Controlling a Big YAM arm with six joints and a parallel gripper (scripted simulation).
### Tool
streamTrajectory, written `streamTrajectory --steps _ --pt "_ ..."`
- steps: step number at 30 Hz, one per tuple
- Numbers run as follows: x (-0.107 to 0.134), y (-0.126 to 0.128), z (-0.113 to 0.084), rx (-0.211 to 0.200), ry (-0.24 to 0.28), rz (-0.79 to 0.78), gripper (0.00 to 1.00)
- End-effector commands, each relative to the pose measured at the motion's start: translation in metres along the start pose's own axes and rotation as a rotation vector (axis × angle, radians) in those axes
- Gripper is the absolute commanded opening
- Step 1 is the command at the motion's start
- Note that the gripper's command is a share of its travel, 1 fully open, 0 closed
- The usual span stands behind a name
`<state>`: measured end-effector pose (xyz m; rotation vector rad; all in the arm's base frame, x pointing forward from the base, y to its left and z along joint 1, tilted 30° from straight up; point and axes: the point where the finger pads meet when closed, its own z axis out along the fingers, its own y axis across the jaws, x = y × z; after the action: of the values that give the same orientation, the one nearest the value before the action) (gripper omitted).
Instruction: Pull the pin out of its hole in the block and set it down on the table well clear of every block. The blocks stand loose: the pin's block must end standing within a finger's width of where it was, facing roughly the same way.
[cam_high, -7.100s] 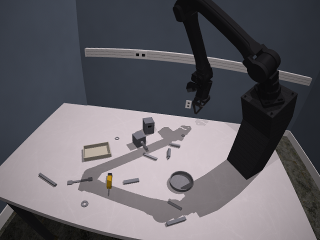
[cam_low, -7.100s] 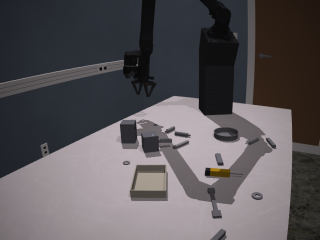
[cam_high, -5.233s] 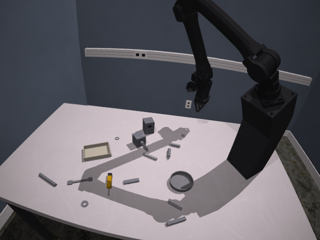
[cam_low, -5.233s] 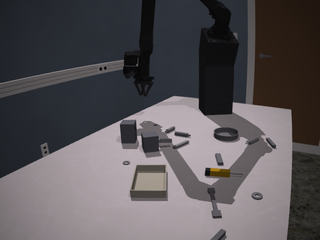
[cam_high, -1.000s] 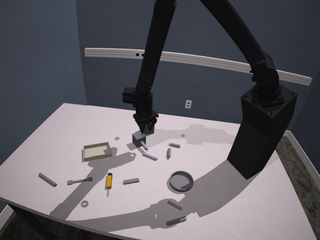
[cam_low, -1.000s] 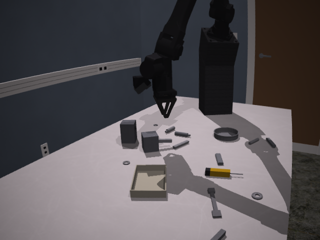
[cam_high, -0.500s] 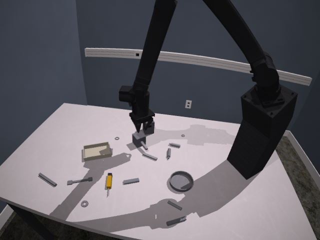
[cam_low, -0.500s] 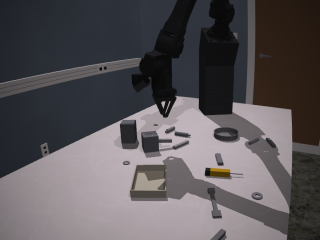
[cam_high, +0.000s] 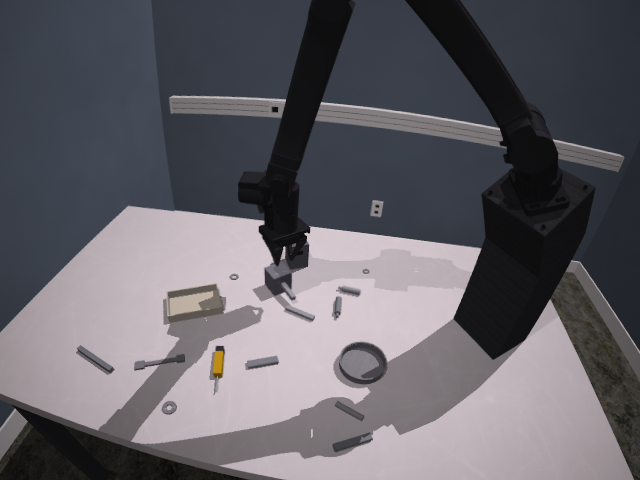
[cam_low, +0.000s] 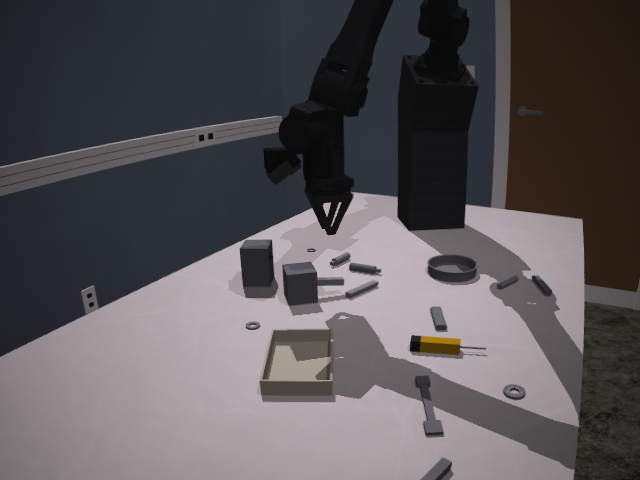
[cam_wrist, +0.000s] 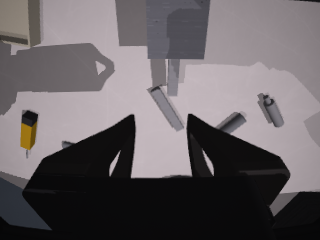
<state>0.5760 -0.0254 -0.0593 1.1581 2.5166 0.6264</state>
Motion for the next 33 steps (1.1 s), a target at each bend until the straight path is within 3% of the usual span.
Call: streamTrajectory --steps 1,21,33 --pt "0.007 -0.023 0.01 0.034 0.024 0.022 0.39" --pt "0.007 -0.038 0.017 0.049 0.035 0.028 0.39" --pt "-0.001 -0.019 0.01 0.019 0.013 0.001 0.39"
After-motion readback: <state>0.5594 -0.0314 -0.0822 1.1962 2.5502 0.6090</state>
